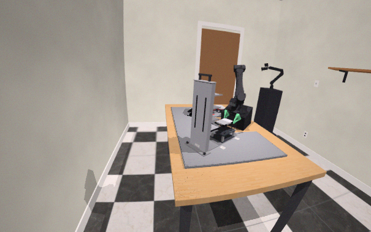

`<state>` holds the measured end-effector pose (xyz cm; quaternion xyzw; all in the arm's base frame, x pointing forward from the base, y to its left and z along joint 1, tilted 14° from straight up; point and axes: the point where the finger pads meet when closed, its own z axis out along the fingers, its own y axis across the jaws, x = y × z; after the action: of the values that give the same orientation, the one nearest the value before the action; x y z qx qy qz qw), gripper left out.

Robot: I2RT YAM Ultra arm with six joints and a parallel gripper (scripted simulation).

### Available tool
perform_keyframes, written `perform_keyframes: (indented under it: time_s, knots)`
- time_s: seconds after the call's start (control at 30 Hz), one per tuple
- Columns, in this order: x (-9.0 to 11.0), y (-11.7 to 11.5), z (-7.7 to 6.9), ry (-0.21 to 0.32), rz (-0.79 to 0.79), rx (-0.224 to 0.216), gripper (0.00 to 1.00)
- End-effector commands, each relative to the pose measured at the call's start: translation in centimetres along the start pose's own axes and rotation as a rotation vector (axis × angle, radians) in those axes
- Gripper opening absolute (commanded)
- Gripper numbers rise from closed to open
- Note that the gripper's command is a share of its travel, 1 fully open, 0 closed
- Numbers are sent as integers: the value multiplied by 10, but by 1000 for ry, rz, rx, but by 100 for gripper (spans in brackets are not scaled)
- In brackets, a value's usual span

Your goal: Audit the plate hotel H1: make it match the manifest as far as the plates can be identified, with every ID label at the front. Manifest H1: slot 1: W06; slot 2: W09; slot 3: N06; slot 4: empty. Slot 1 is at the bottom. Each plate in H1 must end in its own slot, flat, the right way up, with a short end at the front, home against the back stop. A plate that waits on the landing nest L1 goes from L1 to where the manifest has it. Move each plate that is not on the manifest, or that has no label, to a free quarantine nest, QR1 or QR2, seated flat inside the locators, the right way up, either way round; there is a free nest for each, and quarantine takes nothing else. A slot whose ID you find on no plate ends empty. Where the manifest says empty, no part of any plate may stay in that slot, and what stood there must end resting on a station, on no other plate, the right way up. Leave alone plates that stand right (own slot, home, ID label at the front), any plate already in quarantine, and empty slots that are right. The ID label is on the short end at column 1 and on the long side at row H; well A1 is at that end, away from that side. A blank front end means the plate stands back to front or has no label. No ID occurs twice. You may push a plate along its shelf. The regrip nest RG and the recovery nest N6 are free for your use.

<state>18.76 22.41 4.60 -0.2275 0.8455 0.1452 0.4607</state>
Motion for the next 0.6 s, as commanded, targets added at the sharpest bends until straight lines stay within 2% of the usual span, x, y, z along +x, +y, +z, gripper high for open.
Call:
perform_keyframes:
  time_s: [0.0,0.33,0.57]
  knots:
    - [6,-5,3,0,-1,9,86]
    - [5,-1,5,-8,1,1,86]
    - [12,-4,8,0,-1,8,86]
